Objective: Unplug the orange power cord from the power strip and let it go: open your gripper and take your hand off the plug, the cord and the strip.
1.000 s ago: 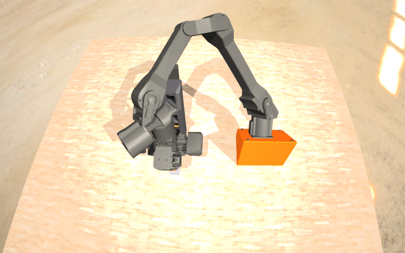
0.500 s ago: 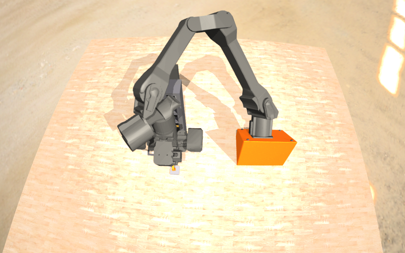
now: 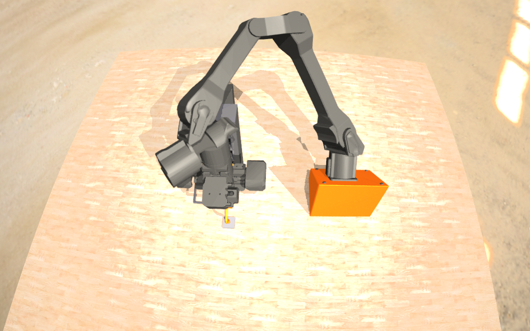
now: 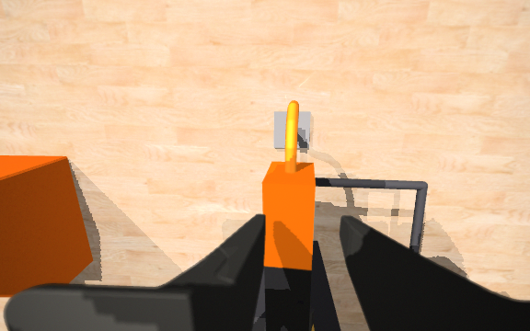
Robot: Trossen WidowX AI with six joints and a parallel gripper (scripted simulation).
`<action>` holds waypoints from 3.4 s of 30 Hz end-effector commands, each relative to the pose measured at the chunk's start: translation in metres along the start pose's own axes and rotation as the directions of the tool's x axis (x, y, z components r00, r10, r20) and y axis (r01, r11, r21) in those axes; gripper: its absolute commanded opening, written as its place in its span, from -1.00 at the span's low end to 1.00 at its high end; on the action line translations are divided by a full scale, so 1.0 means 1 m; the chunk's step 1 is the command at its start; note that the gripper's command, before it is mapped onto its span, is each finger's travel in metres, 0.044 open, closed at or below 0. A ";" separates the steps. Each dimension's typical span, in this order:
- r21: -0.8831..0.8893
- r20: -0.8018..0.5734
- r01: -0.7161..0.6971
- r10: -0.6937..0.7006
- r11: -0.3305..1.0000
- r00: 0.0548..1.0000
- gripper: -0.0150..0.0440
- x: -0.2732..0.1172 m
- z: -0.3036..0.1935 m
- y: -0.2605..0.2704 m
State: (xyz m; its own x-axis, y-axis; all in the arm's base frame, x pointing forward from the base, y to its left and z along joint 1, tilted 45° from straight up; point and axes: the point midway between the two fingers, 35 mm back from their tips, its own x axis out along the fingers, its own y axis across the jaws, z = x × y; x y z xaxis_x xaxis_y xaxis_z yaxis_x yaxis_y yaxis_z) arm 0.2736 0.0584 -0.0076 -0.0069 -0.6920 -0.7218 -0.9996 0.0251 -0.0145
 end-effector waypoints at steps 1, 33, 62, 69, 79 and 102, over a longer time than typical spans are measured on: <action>-0.005 -0.005 0.004 -0.004 1.000 1.000 0.05 0.002 -0.002 0.000; 0.001 -0.001 -0.001 0.001 1.000 1.000 -0.49 0.009 -0.002 0.000; -0.002 0.002 0.002 -0.002 1.000 1.000 -0.49 0.008 0.039 0.001; -0.003 0.002 0.003 -0.003 1.000 1.000 -0.49 0.008 0.050 0.003; -0.004 0.001 0.004 -0.004 1.000 1.000 -0.49 0.009 0.066 0.006; -0.004 0.000 0.005 -0.005 1.000 1.000 -0.49 0.008 0.079 0.003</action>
State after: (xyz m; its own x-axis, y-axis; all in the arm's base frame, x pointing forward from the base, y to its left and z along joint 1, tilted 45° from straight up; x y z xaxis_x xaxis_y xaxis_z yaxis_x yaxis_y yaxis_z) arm 0.2753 0.1097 -0.0669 0.0034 -0.6949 -0.7191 -0.9998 0.0126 -0.0168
